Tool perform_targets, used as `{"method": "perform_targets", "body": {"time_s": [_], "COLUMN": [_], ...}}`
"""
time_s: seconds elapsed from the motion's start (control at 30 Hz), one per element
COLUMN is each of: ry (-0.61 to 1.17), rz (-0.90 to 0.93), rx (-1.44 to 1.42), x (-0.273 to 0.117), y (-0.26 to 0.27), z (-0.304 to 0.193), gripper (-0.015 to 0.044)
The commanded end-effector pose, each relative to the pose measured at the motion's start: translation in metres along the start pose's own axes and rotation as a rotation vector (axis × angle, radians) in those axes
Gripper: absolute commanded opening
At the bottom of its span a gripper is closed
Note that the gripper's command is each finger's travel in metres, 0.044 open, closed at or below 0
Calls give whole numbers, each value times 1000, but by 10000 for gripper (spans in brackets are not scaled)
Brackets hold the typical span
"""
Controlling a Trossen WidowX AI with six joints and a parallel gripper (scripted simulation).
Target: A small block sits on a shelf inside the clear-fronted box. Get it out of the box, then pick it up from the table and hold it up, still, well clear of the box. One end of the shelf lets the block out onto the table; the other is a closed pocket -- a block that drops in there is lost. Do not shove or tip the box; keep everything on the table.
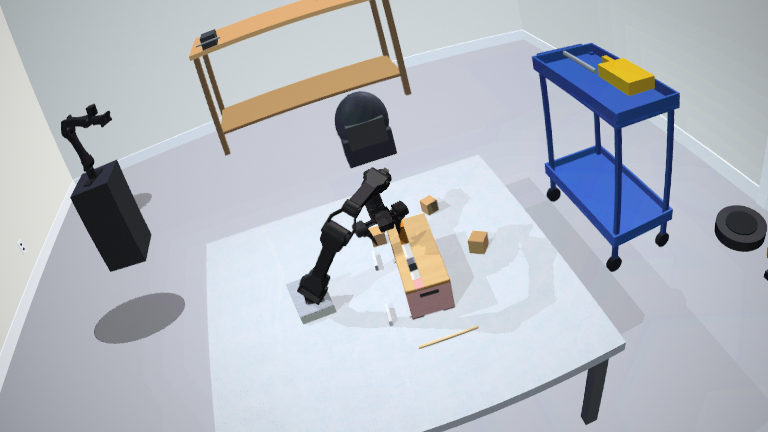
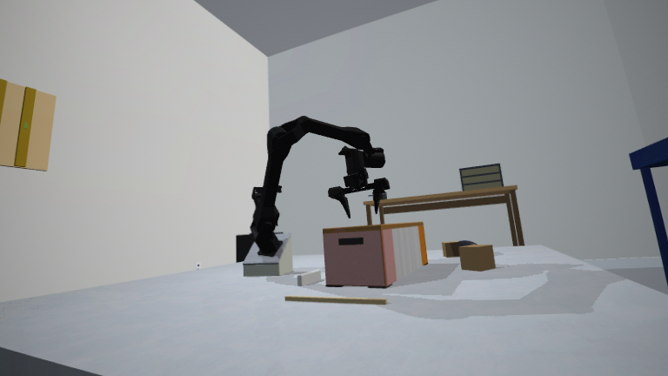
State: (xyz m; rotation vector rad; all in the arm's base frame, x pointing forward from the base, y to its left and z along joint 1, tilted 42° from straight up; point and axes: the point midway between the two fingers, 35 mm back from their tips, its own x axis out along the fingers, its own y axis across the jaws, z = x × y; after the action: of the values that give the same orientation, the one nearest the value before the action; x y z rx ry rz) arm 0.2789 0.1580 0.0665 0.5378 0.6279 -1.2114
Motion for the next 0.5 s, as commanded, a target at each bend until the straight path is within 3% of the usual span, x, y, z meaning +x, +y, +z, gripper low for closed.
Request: {"method": "perform_targets", "body": {"time_s": [0.0, 0.47], "ry": [-114, -116], "rz": [-79, -81], "rx": [251, 249], "x": [0, 6], "y": [-9, -8], "z": [30, 30], "gripper": [400, 400]}}
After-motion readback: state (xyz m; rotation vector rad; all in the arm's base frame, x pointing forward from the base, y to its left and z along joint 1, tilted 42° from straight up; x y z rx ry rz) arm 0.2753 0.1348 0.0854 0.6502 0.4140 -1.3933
